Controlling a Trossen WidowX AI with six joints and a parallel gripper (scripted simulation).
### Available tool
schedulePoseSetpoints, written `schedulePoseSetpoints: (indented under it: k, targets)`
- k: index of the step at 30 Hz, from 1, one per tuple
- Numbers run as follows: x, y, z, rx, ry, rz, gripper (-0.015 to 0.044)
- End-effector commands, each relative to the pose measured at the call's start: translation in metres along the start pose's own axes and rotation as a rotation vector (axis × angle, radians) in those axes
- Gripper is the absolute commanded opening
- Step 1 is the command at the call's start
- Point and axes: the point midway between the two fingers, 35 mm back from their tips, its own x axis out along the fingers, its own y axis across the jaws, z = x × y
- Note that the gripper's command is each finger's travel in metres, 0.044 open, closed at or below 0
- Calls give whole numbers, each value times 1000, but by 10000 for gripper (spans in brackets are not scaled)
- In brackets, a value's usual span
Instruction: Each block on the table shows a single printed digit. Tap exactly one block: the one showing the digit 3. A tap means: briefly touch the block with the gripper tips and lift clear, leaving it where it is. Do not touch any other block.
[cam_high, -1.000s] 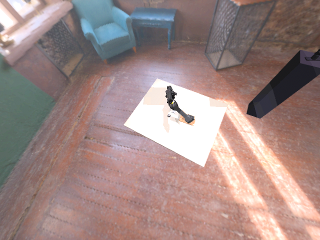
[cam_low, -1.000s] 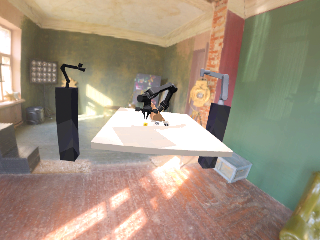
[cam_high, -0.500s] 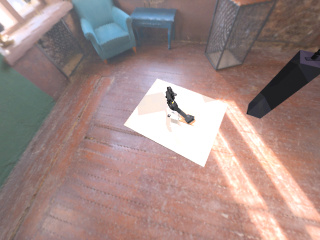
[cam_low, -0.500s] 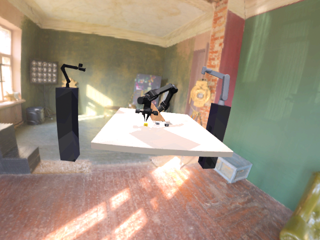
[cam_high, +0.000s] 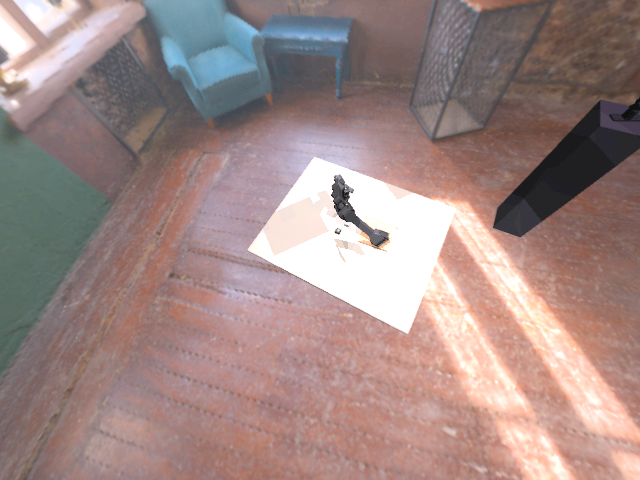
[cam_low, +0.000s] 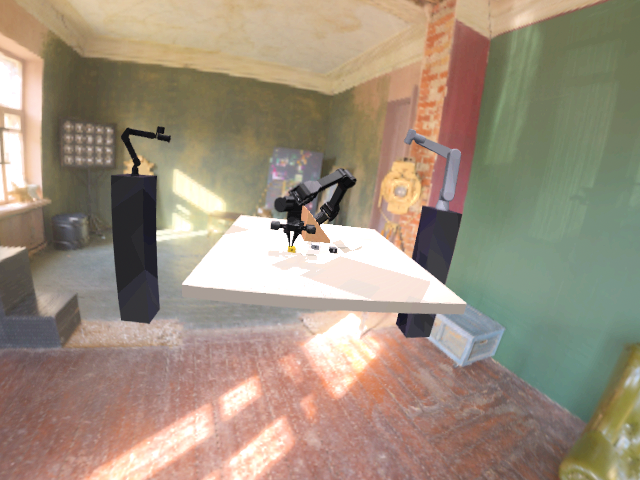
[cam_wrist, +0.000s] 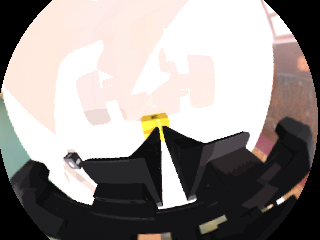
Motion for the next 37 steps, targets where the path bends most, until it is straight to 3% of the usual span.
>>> schedulePoseSetpoints:
  k: [1, 6, 9, 21, 29, 37]
  targets:
    - [-23, 0, 0, 0, -3, 2, 20]
    - [-26, 0, 0, 1, -3, 3, 20]
    - [-37, 23, 5, 3, -4, -2, 99]
    - [-93, 218, -13, 9, -6, -10, 400]
    - [-108, 324, -80, 7, 1, 11, 400]
    - [-108, 332, -88, 7, 3, 13, 400]
